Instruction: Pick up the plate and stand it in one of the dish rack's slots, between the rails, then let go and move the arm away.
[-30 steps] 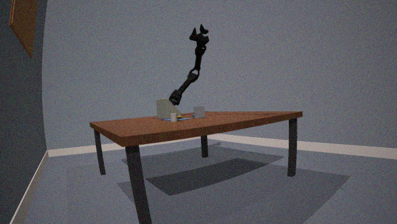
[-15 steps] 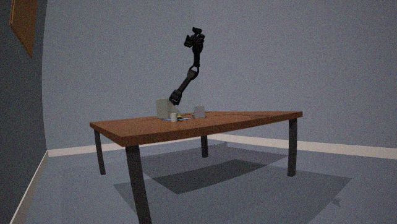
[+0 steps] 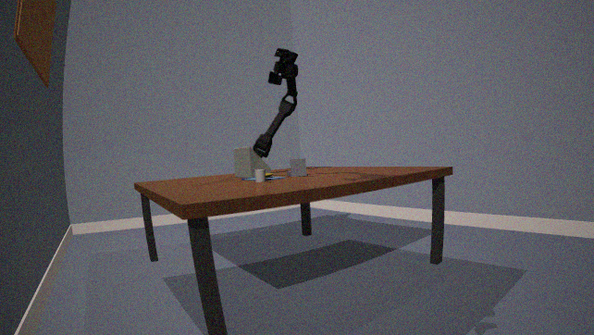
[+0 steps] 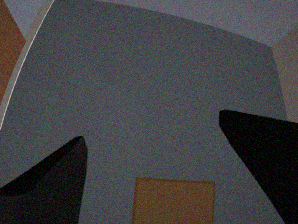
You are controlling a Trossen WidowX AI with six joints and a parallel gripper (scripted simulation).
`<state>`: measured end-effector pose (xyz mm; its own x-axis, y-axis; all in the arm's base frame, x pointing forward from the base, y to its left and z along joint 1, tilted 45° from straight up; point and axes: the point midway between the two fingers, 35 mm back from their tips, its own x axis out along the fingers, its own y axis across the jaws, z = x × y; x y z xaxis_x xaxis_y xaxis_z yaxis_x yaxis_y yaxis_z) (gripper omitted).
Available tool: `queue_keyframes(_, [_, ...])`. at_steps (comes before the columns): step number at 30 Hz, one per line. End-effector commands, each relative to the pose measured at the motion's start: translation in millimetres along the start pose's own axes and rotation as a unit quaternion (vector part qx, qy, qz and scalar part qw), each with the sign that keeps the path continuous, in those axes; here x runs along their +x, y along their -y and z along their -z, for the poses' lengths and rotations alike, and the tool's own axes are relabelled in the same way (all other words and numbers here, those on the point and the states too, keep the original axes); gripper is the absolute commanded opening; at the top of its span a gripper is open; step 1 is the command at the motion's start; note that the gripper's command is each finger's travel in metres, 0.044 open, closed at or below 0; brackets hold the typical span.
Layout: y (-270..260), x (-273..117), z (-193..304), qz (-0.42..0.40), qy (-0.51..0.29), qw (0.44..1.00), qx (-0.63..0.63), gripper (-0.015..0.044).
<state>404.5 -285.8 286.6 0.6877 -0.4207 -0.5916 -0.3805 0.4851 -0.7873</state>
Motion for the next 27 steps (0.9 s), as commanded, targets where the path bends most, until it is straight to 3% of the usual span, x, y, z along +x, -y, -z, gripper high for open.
queue_keyframes(1, [-34.0, 20.2, 0.1, -0.067, 0.007, 0.997, 0.027, 0.0400])
queue_keyframes(14, [-127.3, 53.4, -0.5, -0.251, 0.009, 0.961, 0.113, 0.0400])
queue_keyframes(27, [-213.6, 58.1, -3.4, -0.423, -0.016, 0.883, 0.205, 0.0400])
